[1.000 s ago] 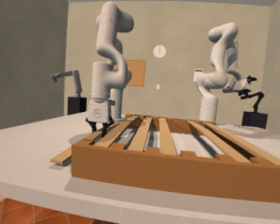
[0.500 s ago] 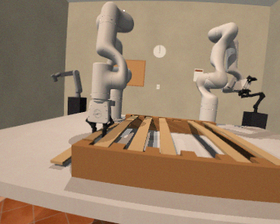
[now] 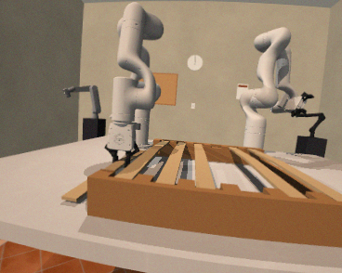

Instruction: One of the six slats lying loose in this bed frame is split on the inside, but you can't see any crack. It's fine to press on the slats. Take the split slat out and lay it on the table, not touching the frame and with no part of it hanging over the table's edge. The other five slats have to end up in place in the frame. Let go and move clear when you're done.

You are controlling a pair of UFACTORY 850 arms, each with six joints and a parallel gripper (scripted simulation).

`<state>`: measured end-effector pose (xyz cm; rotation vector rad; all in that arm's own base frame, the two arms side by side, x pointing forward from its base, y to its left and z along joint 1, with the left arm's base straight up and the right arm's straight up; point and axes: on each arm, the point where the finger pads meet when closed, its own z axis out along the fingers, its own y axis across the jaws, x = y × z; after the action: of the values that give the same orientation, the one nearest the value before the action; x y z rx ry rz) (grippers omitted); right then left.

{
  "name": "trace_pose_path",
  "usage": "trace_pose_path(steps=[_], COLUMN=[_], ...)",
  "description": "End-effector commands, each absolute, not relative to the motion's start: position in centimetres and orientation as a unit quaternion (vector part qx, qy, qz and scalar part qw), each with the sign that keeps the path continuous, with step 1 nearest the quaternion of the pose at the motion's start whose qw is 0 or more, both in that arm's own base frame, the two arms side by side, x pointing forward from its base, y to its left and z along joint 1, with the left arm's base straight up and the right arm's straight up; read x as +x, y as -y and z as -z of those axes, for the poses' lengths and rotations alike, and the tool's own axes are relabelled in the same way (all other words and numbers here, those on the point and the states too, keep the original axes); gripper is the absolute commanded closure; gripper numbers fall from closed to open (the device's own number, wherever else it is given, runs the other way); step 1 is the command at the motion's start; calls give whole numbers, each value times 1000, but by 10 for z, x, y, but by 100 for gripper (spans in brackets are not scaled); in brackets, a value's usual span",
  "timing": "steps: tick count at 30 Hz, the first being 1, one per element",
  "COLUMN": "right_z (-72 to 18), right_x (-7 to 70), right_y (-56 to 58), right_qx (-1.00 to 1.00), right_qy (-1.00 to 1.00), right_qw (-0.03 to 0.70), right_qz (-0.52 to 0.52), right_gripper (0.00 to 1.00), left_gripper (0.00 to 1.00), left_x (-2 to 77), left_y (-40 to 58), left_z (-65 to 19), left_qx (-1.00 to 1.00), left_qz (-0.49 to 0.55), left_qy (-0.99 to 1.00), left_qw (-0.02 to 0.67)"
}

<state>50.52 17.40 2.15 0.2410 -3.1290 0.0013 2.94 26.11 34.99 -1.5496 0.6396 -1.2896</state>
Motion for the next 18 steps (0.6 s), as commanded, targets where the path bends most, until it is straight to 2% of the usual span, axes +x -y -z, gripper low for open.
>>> trace_pose_path(steps=[1,10,11,18], right_z=[-22,-22,-22,-22], right_x=[506,506,506,506], right_y=[-174,-174,-174,-174], right_qx=[77,77,77,77], right_qy=[997,997,997,997], right_qw=[1,1,1,1], right_qz=[0,0,0,0], right_gripper=[100,100,0,0], left_gripper=[0,0,0,0], left_x=[29,29,29,29], left_y=[-261,-261,-261,-261], left_z=[-350,-350,-350,-350], left_qx=[-638,-638,-638,-638], left_qz=[531,531,531,531], left_qy=[-264,-264,-264,-264], left_qw=[491,491,491,491])
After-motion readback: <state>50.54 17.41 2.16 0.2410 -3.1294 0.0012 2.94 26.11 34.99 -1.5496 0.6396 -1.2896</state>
